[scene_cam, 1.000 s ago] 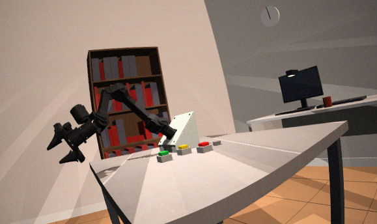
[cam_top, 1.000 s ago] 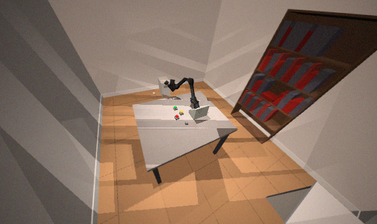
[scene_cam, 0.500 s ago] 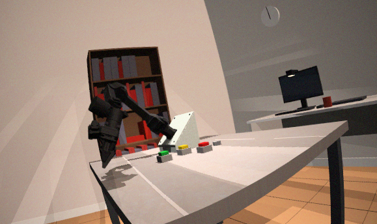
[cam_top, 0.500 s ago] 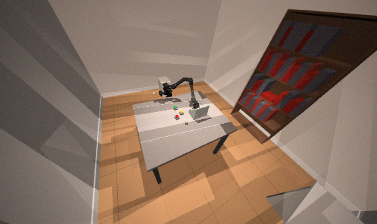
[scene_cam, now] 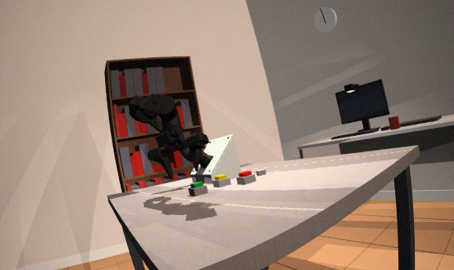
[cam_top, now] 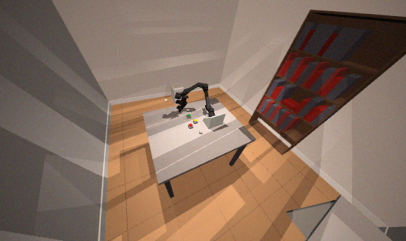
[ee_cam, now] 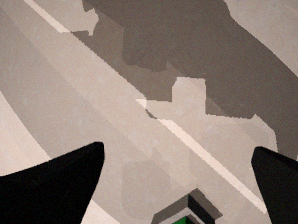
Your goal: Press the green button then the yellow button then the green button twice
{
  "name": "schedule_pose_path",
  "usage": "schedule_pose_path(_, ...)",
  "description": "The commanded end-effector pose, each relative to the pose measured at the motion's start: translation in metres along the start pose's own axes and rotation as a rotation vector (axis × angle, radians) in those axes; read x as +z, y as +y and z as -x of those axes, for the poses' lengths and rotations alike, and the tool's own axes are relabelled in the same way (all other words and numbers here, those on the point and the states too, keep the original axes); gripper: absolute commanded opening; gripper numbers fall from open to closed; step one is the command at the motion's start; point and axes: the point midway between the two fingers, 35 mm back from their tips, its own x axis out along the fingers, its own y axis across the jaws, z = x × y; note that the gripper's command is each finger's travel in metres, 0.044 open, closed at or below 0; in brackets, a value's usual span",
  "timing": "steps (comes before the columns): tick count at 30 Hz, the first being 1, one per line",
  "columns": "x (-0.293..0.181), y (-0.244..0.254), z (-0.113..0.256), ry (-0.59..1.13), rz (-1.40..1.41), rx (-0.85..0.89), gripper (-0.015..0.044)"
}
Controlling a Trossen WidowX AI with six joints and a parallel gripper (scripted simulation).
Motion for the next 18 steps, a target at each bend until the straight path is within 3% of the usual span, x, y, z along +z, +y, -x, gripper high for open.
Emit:
schedule_pose_path(1,-0.062,0.011,0.039,0.164,0.507,-0.027,0.04)
schedule_pose_path(5,-0.088,0.004,0.062,0.231,0.782,-0.056,0.04)
schedule_pose_path(17,-0.089,0.004,0.063,0.233,0.792,-0.058,0.04)
schedule_pose_path(18,-0.089,0.004,0.061,0.234,0.792,-0.057,0.0374)
